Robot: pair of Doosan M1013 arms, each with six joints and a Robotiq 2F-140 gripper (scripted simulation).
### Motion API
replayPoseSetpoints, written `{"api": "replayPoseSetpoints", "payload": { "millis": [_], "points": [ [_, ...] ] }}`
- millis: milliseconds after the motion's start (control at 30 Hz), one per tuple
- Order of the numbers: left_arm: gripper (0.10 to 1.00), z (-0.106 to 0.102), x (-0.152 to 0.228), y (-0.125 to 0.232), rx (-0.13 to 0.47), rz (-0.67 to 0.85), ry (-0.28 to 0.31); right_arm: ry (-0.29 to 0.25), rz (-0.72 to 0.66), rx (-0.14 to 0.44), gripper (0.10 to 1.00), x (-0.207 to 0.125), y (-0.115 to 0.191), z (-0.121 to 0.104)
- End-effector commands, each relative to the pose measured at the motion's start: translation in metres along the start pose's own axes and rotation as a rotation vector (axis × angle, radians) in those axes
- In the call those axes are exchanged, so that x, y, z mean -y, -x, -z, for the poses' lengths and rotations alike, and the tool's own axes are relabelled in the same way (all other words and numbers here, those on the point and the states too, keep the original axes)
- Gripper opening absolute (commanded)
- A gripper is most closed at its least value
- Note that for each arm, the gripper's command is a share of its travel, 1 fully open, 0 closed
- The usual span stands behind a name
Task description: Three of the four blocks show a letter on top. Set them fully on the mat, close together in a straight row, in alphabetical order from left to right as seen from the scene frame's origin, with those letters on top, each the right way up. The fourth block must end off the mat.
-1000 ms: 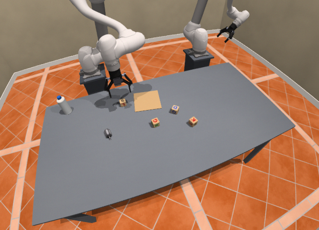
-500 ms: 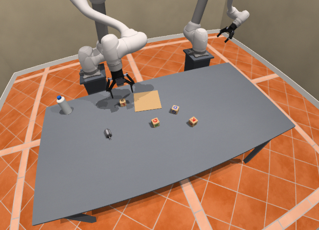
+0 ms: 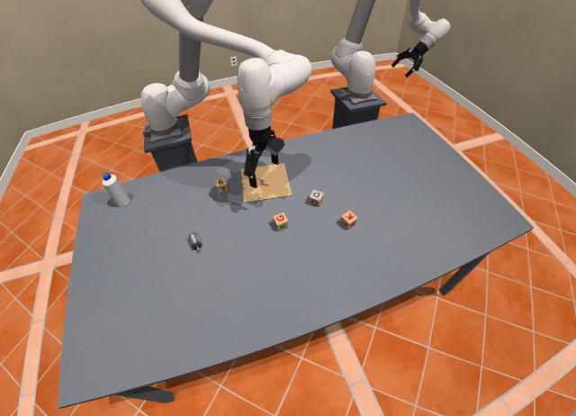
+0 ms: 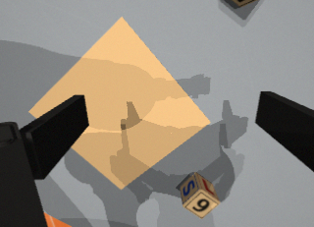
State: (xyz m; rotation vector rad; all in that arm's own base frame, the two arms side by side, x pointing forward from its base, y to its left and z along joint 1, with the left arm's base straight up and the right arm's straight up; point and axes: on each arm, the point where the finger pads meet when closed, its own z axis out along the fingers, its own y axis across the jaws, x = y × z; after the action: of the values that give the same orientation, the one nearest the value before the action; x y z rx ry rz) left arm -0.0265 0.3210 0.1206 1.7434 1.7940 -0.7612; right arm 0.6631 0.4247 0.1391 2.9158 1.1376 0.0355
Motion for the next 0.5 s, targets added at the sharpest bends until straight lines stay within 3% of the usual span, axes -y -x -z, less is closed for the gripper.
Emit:
{"api": "replayPoseSetpoints", "payload": {
  "millis": [0,233,300,333,467],
  "points": [
    [1.0,0.0,0.0,0.0,-0.001,0.0,0.0,-0.02,0.113,0.014,0.55,0.026,-0.066,0.0],
    [1.0,0.0,0.0,0.0,-0.001,0.0,0.0,-0.02,0.113,0.014,0.55,0.06,-0.15,-0.002],
    [1.0,0.0,0.0,0.0,-0.001,0.0,0.0,-0.02,0.113,0.014,0.55,0.06,-0.15,-0.002],
    [1.0,0.0,0.0,0.0,-0.001,0.0,0.0,-0.02,0.113,0.014,0.55,0.073,-0.185,-0.003],
    [1.0,0.0,0.0,0.0,-0.001,0.0,0.0,-0.02,0.113,0.014,0.55,0.073,-0.187,-0.003]
  ]
}}
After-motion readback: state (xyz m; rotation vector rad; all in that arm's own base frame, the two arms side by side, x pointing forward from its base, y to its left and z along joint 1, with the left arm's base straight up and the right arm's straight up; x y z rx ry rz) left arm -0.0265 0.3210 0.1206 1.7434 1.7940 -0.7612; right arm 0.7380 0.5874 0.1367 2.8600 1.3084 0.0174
